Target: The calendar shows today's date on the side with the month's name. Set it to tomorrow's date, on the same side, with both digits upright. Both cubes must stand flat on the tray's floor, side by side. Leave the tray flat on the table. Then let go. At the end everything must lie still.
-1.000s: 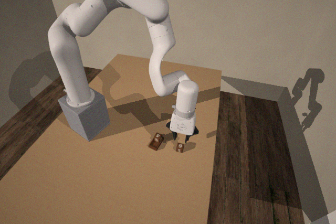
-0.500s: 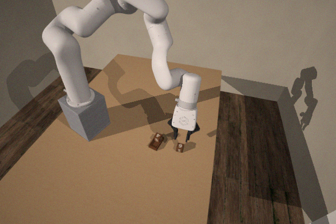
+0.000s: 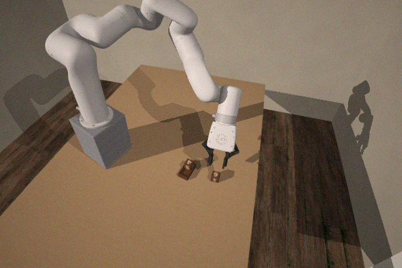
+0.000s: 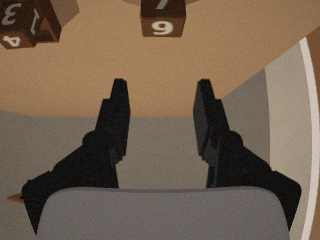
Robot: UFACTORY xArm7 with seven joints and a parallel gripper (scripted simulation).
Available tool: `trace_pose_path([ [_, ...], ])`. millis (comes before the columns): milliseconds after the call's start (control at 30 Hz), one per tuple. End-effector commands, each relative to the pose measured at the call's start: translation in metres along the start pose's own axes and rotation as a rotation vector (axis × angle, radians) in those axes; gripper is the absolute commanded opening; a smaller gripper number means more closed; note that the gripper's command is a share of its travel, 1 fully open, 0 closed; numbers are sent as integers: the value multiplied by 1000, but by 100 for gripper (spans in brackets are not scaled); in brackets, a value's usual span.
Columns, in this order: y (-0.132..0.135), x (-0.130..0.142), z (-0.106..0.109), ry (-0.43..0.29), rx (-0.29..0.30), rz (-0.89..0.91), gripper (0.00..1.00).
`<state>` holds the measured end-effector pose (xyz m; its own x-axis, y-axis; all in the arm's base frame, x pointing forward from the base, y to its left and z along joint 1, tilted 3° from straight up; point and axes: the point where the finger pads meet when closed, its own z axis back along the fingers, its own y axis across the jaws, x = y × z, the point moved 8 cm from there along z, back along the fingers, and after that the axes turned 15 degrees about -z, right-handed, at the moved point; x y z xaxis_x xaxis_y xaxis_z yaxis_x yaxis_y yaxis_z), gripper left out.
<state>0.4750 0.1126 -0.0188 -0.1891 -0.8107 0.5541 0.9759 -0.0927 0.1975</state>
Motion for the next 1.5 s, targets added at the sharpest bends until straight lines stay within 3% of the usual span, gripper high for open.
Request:
trace_pose_path([
  [0,3,2,1,0,1,-7,49],
  [733,2,0,-2,0,1,-7,49],
  [1467,-3,-18,-28,0,1,-7,49],
])
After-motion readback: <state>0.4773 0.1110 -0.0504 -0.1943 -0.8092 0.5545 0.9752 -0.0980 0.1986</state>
